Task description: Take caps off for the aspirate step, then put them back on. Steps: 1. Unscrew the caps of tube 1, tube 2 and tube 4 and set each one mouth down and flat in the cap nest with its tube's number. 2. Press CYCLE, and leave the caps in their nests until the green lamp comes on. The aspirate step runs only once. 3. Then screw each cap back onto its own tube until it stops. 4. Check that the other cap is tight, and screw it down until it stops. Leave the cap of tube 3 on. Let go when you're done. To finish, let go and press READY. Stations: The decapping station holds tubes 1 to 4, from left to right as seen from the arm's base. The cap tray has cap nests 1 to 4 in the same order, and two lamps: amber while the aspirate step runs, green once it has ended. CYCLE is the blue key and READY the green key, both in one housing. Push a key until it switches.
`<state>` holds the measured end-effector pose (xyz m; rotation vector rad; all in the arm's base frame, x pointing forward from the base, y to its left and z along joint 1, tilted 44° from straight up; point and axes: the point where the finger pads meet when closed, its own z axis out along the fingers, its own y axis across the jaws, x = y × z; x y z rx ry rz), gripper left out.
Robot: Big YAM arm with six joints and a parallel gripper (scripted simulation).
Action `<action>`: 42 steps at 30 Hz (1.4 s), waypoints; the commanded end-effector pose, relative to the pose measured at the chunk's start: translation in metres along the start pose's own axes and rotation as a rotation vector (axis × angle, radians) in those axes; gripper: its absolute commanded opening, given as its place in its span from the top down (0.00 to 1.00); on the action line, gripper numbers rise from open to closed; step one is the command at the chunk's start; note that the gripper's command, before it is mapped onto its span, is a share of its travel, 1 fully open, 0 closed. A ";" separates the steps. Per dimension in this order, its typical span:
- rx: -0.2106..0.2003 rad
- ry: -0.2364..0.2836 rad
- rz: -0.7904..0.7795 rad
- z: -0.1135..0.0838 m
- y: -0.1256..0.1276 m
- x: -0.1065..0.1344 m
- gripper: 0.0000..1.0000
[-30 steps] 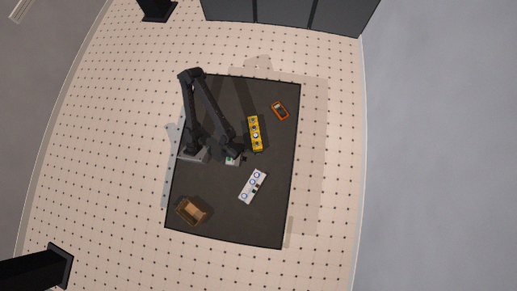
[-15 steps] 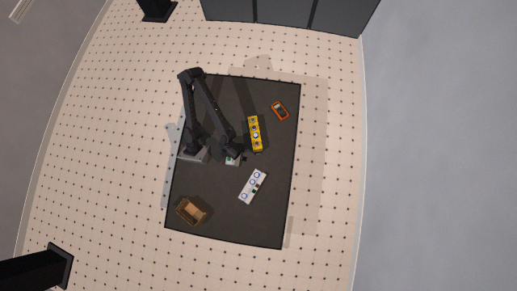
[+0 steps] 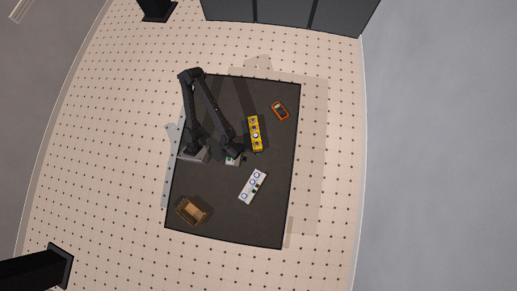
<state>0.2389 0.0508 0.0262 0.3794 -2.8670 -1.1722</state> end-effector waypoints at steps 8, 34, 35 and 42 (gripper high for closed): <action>-0.005 0.018 -0.006 0.010 0.001 0.000 1.00; -0.005 0.018 -0.006 0.012 0.001 0.000 1.00; -0.005 0.018 -0.006 0.012 0.001 0.000 1.00; -0.005 0.018 -0.006 0.012 0.001 0.000 1.00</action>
